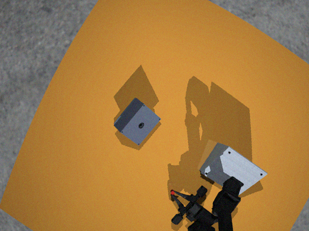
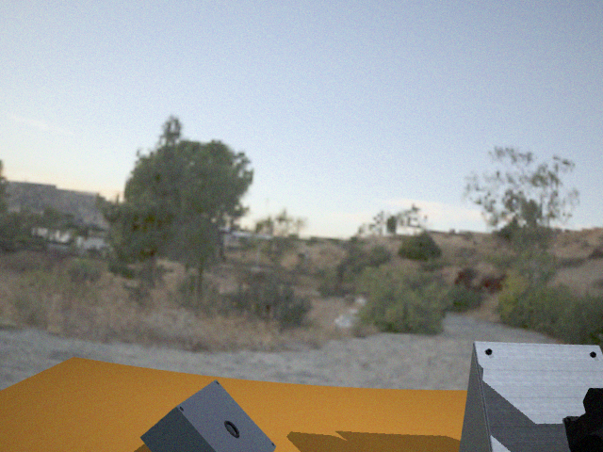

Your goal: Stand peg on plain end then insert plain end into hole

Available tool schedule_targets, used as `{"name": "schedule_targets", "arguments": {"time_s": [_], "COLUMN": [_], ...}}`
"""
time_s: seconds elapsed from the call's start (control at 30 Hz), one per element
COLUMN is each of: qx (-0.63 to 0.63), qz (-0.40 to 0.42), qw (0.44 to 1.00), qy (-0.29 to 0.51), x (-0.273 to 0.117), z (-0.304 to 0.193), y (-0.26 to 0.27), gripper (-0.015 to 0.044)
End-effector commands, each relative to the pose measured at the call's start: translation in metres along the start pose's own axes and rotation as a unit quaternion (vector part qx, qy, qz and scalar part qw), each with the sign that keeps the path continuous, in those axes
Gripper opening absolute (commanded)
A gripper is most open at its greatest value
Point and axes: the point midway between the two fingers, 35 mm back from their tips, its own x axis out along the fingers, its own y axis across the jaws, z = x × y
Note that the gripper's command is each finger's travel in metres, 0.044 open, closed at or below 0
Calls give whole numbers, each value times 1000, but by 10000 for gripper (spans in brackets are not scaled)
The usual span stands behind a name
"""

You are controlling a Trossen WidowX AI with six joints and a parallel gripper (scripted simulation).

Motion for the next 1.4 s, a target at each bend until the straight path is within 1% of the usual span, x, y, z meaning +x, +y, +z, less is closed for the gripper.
{"name": "schedule_targets", "arguments": {"time_s": [0.0, 0.23, 0.27, 0.37, 1.17, 1.37], "qx": [0, 2, 3, 3, 3, 3], "qz": [0, 2, 2, 2, 2, 2], "qw": [1000, 1000, 1000, 1000, 1000, 1000], "qy": [0, -4, -5, -6, -6, -6], "x": [-1, -1, -1, -1, -1, -1], "z": [-2, -3, 0, 0, 0, 0], "y": [1, 0, -1, -1, -1, -1], "gripper": [49, 49, 56, 130, 130, 287]}}
